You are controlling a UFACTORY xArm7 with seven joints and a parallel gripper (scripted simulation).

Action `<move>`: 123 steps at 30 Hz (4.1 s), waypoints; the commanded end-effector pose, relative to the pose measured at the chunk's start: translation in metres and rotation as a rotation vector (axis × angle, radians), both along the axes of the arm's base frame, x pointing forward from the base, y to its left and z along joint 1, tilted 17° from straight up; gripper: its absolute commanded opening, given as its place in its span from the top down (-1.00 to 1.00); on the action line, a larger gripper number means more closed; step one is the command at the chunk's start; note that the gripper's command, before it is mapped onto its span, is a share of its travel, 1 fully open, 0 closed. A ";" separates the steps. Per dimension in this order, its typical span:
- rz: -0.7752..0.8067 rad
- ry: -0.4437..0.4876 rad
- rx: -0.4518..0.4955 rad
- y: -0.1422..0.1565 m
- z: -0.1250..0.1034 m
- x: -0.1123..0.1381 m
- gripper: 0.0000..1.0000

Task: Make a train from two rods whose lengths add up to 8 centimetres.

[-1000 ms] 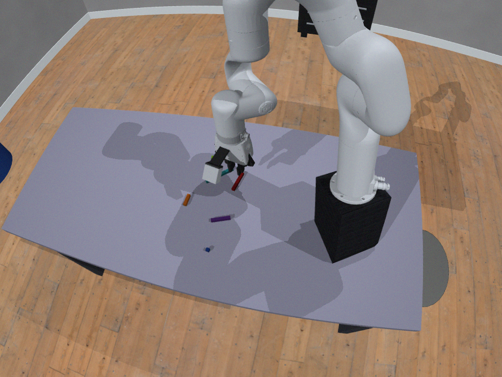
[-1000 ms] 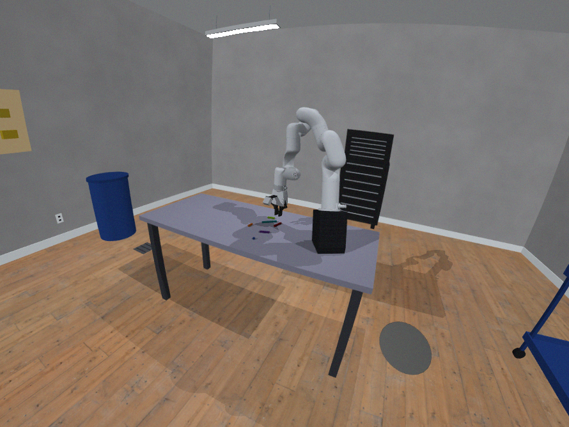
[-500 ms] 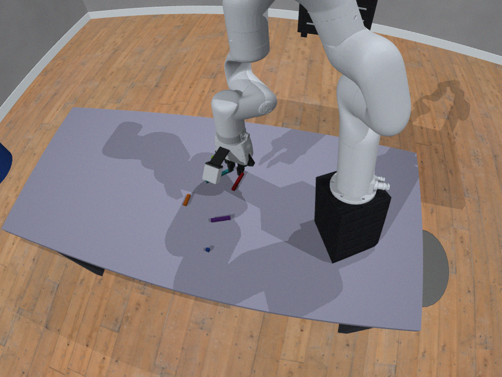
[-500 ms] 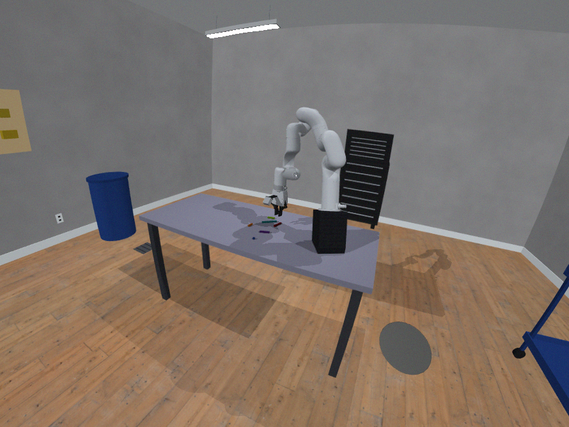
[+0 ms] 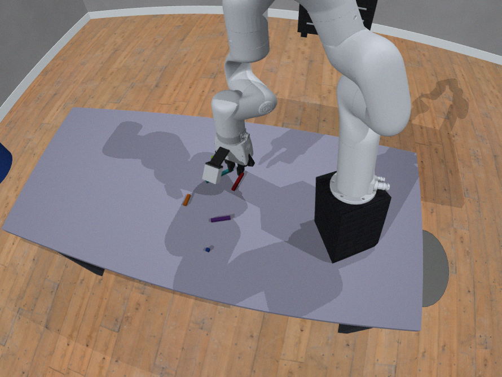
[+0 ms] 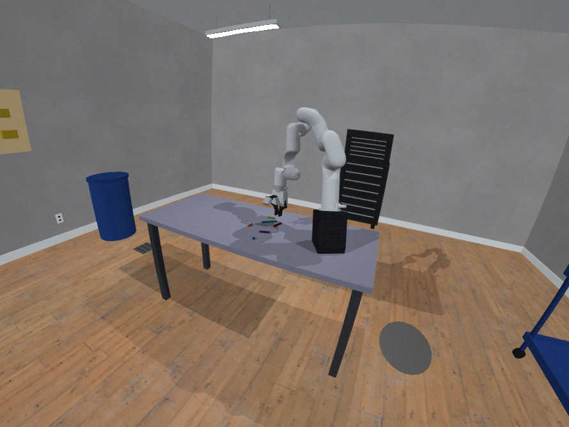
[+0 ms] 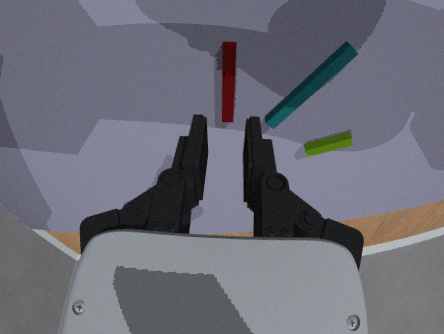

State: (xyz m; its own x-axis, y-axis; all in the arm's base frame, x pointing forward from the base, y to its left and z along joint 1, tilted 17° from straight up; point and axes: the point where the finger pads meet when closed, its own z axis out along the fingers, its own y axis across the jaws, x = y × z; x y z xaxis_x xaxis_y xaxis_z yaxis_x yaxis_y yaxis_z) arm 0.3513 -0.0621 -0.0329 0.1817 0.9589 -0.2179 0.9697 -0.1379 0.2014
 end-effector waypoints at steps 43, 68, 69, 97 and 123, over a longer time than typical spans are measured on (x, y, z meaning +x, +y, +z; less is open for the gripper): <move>0.001 -0.003 0.000 -0.011 -0.046 0.008 0.51; 0.001 -0.003 0.000 -0.012 -0.050 0.009 0.51; 0.001 -0.003 0.000 -0.012 -0.050 0.009 0.51; 0.001 -0.003 0.000 -0.012 -0.050 0.009 0.51; 0.001 -0.003 0.000 -0.012 -0.050 0.010 0.51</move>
State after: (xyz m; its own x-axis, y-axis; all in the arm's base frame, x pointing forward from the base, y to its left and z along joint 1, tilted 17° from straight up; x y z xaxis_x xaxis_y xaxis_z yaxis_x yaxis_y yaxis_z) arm 0.3601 -0.0747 -0.0838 0.1815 0.9589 -0.2180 0.9696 -0.1376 0.2022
